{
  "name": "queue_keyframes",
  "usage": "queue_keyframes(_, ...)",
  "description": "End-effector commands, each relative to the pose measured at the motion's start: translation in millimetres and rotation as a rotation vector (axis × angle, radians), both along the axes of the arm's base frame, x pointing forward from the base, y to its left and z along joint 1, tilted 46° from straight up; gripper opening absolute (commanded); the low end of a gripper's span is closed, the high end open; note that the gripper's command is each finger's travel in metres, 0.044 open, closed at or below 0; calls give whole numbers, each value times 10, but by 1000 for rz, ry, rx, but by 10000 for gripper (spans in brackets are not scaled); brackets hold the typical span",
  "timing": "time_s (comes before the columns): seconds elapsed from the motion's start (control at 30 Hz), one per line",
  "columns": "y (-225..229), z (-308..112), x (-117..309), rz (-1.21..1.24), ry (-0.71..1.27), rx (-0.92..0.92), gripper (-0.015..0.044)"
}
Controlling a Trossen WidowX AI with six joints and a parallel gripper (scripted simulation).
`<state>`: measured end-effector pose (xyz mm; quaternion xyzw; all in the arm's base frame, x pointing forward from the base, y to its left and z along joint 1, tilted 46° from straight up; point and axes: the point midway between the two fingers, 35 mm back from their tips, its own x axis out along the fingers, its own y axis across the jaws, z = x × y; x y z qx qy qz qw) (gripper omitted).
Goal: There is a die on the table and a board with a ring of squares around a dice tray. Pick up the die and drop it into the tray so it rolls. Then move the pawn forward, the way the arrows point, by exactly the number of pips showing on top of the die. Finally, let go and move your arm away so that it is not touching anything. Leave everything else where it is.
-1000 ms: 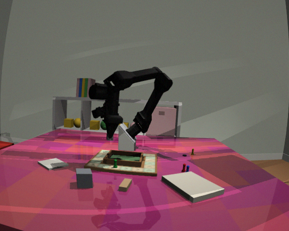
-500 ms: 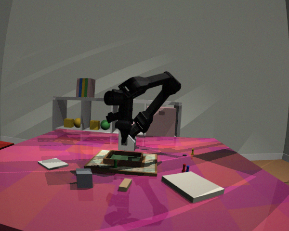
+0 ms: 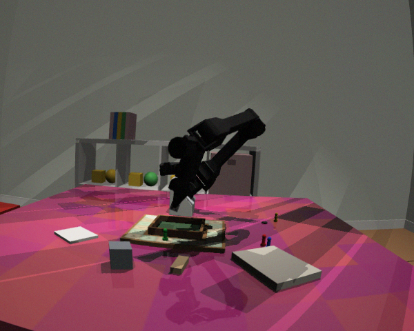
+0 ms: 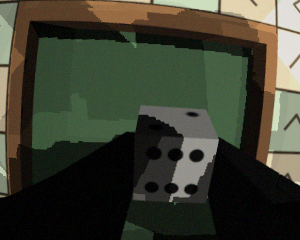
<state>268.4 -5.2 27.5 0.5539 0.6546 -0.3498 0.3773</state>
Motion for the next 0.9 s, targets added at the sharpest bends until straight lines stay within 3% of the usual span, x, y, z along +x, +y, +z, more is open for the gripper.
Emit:
queue_keyframes(0.0, 16, -38, -47, 8, 4, -126, 0)
queue_keyframes(0.43, 11, -30, -22, -53, -121, -518, 0)
queue_keyframes(0.57, 7, -6, -14, -59, -132, -535, 0)
queue_keyframes(0.73, -79, 458, 55, -59, -132, -535, 0)
queue_keyframes(0.87, -81, 478, 50, -59, -132, -535, 0)
